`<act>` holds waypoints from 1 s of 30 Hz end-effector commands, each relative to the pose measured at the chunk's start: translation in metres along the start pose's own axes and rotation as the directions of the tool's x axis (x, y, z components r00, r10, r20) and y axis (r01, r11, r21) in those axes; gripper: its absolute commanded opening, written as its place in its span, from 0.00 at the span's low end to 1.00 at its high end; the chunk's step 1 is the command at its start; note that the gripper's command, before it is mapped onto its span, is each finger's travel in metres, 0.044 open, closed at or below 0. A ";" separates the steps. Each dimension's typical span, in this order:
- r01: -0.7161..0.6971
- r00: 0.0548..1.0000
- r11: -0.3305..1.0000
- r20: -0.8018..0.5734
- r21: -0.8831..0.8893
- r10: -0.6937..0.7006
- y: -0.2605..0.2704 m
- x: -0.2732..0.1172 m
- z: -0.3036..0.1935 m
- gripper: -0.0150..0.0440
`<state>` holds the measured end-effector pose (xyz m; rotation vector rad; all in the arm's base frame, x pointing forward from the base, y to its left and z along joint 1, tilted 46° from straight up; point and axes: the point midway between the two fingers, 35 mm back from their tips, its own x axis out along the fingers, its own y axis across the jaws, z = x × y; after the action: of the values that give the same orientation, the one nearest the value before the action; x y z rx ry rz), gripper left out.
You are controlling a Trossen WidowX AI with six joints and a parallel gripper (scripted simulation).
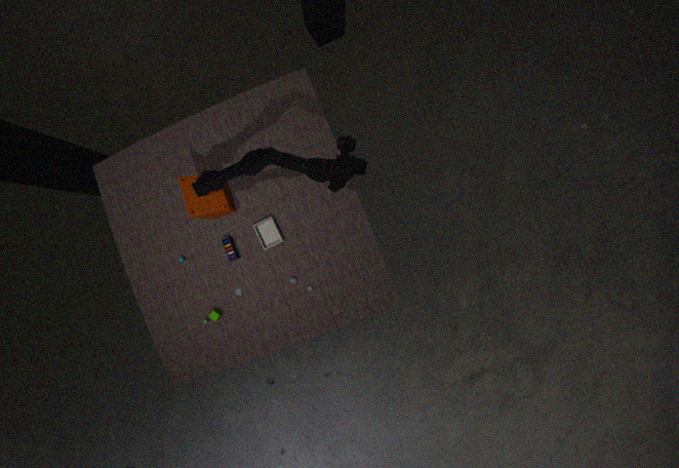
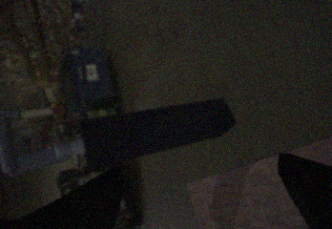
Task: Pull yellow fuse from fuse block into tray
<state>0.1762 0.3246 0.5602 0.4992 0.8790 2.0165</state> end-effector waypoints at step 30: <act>0.056 0.631 0.471 0.334 0.881 -0.700 -0.320 -0.287 -0.087 0.38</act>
<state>0.4440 0.2062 0.3037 1.2161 1.2274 0.8606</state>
